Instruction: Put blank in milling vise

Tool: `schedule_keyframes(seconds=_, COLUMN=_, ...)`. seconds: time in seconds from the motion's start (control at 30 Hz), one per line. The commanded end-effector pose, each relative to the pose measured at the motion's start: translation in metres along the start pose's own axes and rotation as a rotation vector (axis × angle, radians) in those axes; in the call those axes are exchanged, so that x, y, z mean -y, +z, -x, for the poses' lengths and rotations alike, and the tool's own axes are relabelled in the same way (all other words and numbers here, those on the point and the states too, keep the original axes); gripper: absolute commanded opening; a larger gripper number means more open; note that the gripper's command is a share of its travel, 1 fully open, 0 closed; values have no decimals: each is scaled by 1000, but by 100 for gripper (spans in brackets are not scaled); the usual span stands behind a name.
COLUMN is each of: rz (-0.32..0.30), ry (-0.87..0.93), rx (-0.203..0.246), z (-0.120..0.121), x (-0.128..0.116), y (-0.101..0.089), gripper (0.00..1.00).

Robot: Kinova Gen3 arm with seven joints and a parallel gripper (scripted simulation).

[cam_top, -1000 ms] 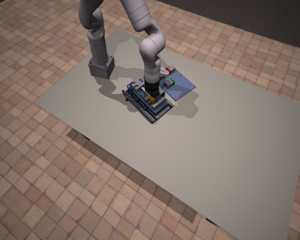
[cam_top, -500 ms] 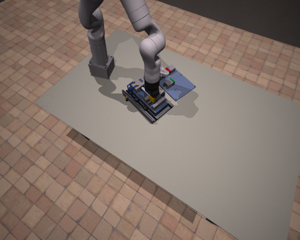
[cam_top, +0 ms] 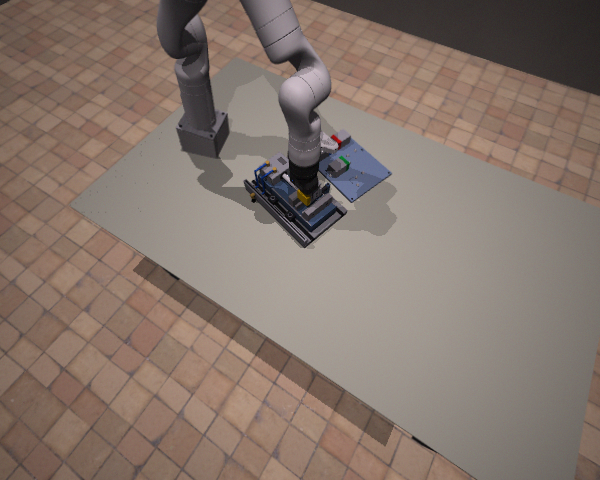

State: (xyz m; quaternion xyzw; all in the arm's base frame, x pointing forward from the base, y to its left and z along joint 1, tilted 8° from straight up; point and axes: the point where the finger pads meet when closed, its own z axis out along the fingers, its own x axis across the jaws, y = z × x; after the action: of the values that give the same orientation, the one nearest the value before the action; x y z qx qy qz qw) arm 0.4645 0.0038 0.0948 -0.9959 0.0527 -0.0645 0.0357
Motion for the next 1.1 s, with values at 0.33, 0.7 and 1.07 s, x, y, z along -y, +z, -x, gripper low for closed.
schedule_keyframes(seconds=0.33, rz=1, ry=13, rx=-3, z=-1, x=0, y=1, gripper=0)
schedule_keyframes(seconds=0.7, rz=0, ry=9, rx=-2, z=-1, x=0, y=0, gripper=0)
schedule_keyframes(seconds=1.07, rz=0, ry=4, rx=-2, z=-1, x=0, y=0, gripper=0)
